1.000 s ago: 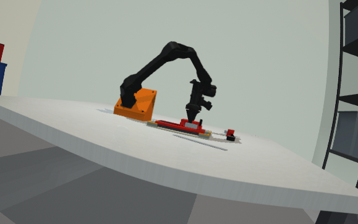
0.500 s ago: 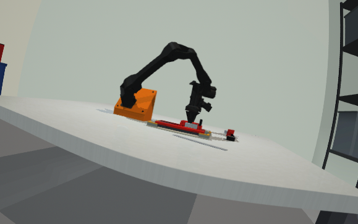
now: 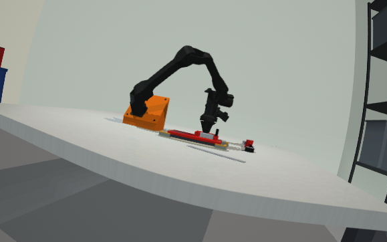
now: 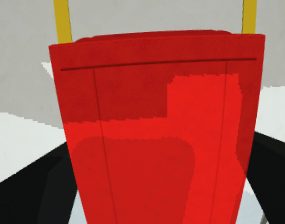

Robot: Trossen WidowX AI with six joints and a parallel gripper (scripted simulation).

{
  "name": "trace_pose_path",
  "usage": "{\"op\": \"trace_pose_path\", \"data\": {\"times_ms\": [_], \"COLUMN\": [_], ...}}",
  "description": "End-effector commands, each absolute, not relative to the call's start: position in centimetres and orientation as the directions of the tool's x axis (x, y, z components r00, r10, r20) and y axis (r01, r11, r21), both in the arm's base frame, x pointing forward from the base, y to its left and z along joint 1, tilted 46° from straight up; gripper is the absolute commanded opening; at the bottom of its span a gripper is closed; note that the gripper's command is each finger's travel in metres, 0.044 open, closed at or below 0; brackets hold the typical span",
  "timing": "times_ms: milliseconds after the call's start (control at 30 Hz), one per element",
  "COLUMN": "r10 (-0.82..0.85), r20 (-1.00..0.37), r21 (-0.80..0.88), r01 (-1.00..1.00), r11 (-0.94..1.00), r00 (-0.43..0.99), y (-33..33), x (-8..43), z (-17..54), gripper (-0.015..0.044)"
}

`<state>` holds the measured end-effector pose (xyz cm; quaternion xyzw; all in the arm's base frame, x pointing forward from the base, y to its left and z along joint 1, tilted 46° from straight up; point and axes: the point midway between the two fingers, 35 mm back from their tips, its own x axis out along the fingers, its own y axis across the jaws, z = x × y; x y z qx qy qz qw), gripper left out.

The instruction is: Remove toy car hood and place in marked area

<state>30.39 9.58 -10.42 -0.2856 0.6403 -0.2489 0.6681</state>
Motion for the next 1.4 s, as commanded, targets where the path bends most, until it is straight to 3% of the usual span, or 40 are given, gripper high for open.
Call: {"op": "trace_pose_path", "data": {"times_ms": [0, 367, 667, 1367], "r10": [-0.698, -0.698, -0.707, -0.707], "r20": [-0.714, -0.714, -0.705, -0.705], "r21": [-0.7, -0.7, -0.709, -0.709], "r01": [-0.033, -0.033, -0.033, -0.033], "r11": [0.713, 0.713, 0.705, 0.704], "r00": [0.056, 0.056, 0.052, 0.052], "y": [9.6, 9.7, 14.9, 15.0], "x": [30.4, 30.4, 30.0, 30.0], "z": [-10.4, -10.3, -5.3, -5.2], "gripper": [0.0157, 0.044, 0.044, 0.044]}}
